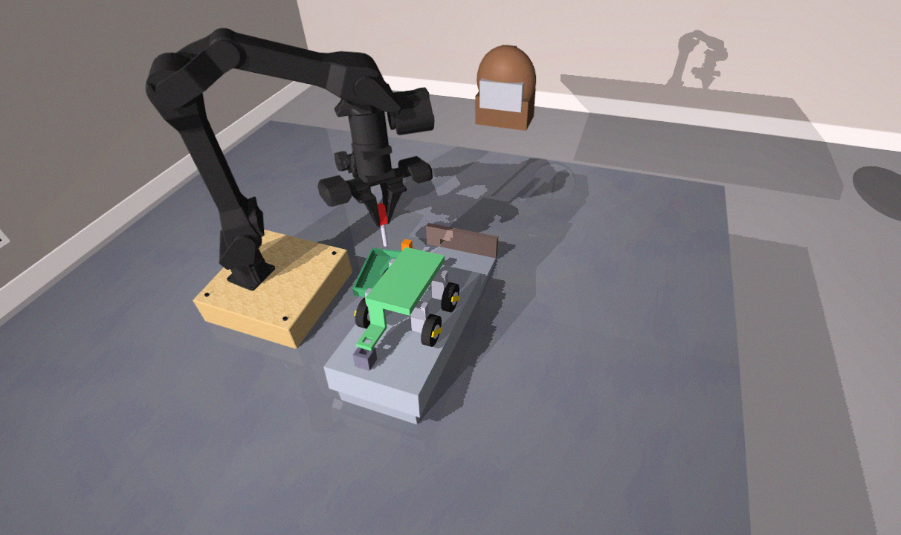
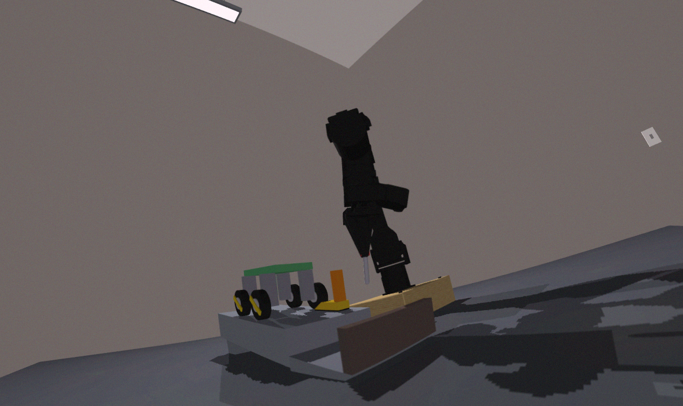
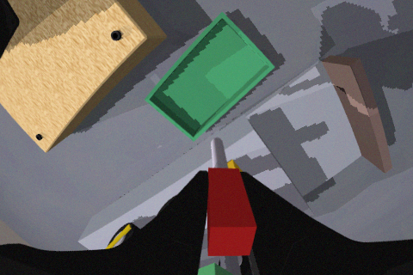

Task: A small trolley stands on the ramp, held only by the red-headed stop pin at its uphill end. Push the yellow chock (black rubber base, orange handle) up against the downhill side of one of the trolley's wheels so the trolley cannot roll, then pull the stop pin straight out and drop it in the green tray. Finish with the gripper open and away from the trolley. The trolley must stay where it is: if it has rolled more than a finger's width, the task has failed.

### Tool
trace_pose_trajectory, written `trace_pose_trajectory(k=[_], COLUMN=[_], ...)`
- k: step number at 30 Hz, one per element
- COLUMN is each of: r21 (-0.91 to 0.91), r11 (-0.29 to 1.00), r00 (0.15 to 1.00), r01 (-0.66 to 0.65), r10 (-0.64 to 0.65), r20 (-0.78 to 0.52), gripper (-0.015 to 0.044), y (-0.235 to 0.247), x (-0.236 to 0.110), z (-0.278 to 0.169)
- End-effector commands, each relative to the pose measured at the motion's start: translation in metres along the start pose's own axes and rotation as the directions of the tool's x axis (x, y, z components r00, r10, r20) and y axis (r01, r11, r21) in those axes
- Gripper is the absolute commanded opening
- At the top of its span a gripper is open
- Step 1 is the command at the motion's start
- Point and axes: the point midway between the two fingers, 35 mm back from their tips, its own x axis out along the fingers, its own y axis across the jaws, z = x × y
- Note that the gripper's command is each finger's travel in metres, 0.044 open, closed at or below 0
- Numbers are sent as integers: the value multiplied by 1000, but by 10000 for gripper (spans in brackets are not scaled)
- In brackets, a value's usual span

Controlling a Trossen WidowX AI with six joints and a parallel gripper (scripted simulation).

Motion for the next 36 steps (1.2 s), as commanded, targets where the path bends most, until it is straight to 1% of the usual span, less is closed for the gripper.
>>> trace_pose_trajectory(k=[1,6,12,18,24,27,36], r21=[-122,-268,-435,-586,-717,-746,-746], r11=[992,963,898,803,682,648,648], r00=[1000,999,996,993,988,987,987], r01=[13,32,65,103,144,154,154], r10=[-10,-20,-34,-49,-66,-70,-70], r20=[20,46,77,107,136,143,143], gripper=[0,0,0,0,0,0,0], y=[2,2,3,3,4,4,6], x=[1,1,2,2,1,1,4], z=[-1,-1,-3,-4,-5,-5,-2])
